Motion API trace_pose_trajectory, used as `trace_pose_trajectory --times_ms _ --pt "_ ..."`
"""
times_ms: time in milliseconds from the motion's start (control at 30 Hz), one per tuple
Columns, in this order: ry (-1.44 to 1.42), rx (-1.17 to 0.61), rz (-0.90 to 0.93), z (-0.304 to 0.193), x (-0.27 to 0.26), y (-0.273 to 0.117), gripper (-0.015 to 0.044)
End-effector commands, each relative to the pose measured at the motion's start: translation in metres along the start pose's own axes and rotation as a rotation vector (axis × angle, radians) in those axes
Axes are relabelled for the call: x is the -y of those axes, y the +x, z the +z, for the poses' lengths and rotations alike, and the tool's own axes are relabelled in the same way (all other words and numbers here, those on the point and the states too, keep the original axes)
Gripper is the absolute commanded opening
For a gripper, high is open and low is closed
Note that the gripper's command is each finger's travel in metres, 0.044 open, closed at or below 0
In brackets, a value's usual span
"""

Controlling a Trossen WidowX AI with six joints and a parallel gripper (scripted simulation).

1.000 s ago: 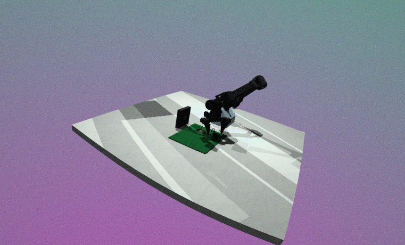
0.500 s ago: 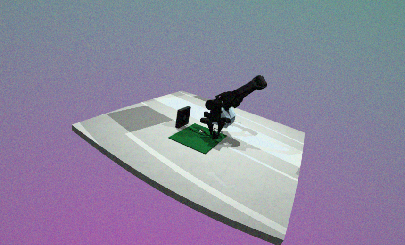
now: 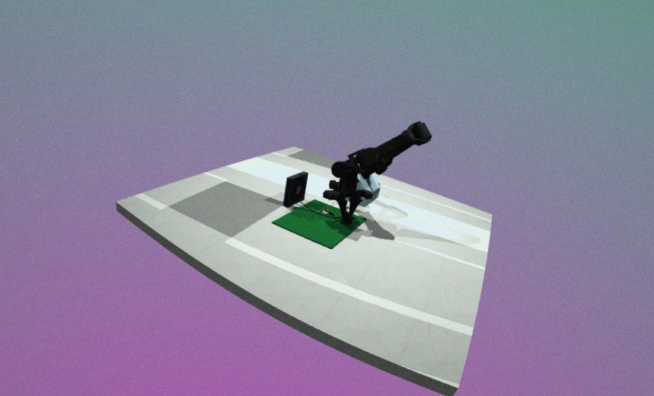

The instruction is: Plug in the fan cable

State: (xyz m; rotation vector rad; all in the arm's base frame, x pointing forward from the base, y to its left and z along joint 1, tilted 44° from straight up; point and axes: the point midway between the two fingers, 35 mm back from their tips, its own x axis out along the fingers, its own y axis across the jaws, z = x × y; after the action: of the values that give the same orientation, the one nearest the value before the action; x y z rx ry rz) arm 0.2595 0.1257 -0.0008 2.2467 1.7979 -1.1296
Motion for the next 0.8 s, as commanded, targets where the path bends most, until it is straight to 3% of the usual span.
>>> trace_pose_trajectory --times_ms 0,167,267,767 --pt "-0.001 0.000 0.000 0.000 0.000 0.000 0.0103" --pt "-0.001 0.000 0.000 0.000 0.000 0.000 0.0070" --pt "-0.001 0.002 0.001 -0.001 -0.001 -0.004 0.0000" --pt "0.003 0.012 0.006 -0.010 -0.007 -0.045 0.0000"
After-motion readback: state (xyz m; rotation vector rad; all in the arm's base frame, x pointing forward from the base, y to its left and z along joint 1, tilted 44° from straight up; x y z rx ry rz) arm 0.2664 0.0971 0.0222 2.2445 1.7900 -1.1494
